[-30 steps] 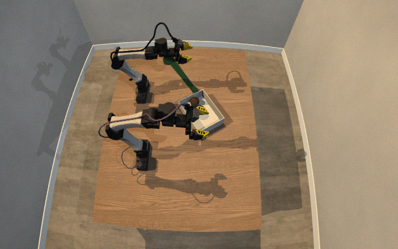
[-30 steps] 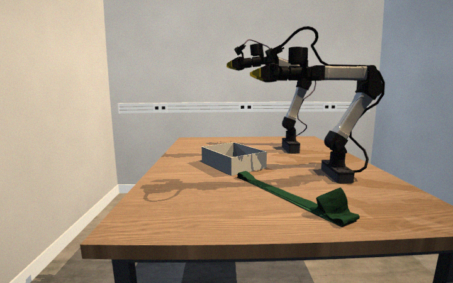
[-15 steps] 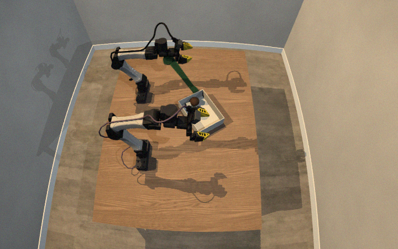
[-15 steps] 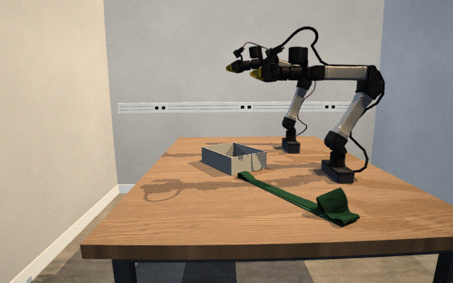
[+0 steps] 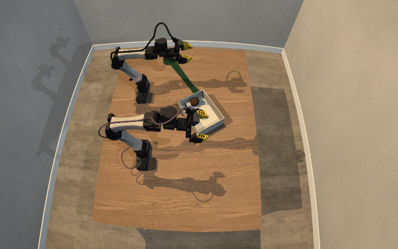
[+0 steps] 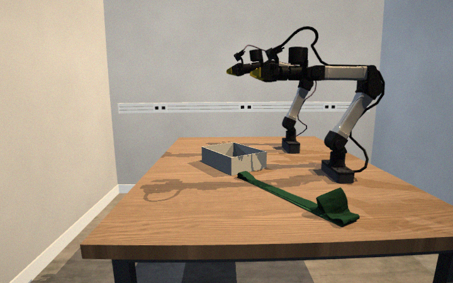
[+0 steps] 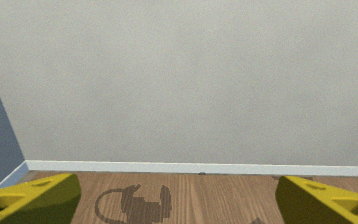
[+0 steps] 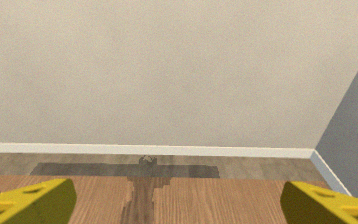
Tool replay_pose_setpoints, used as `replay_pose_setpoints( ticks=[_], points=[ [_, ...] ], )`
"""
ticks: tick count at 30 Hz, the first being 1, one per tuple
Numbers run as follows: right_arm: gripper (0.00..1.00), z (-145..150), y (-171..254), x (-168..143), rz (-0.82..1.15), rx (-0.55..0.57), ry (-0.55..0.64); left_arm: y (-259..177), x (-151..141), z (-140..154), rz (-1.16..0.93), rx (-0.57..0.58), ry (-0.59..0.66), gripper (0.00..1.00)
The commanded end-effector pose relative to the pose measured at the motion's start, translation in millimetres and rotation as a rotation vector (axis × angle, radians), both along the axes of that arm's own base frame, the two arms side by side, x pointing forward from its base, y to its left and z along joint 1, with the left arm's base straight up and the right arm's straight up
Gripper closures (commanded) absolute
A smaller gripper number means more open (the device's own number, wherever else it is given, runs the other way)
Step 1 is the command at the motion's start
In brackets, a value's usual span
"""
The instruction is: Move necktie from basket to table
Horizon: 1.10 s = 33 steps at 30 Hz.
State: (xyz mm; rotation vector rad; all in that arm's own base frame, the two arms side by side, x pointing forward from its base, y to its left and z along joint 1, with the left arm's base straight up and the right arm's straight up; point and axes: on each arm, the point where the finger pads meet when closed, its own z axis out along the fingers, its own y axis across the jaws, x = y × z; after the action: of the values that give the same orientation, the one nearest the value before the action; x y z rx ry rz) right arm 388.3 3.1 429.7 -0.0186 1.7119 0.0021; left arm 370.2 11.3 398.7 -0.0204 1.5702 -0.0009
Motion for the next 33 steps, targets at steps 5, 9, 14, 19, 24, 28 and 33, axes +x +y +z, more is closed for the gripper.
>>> replay_pose_setpoints(
  ticks=[5,9,14,19,24,28,33],
  points=[
    [0.0,9,0,-7,0.0,0.0,-0.072,-2,-6,10,-0.002,0.011,-0.037,0.0],
    [0.0,3,0,-8,0.0,0.0,-0.072,-2,-6,10,-0.002,0.011,-0.037,0.0],
    [0.0,-2,0,-8,0.0,0.0,-0.073,-2,-6,10,-0.002,0.011,-0.038,0.0],
    [0.0,-10,0,-8,0.0,0.0,-0.073,-2,-6,10,-0.002,0.011,-0.038,0.0],
    [0.0,-18,0,-9,0.0,0.0,-0.073,-2,-6,10,-0.002,0.011,-0.038,0.0],
    [0.0,-22,0,-9,0.0,0.0,-0.073,-2,-6,10,-0.002,0.011,-0.038,0.0],
    [0.0,-27,0,-9,0.0,0.0,-0.074,-2,-6,10,-0.002,0.012,-0.039,0.0]
  ],
)
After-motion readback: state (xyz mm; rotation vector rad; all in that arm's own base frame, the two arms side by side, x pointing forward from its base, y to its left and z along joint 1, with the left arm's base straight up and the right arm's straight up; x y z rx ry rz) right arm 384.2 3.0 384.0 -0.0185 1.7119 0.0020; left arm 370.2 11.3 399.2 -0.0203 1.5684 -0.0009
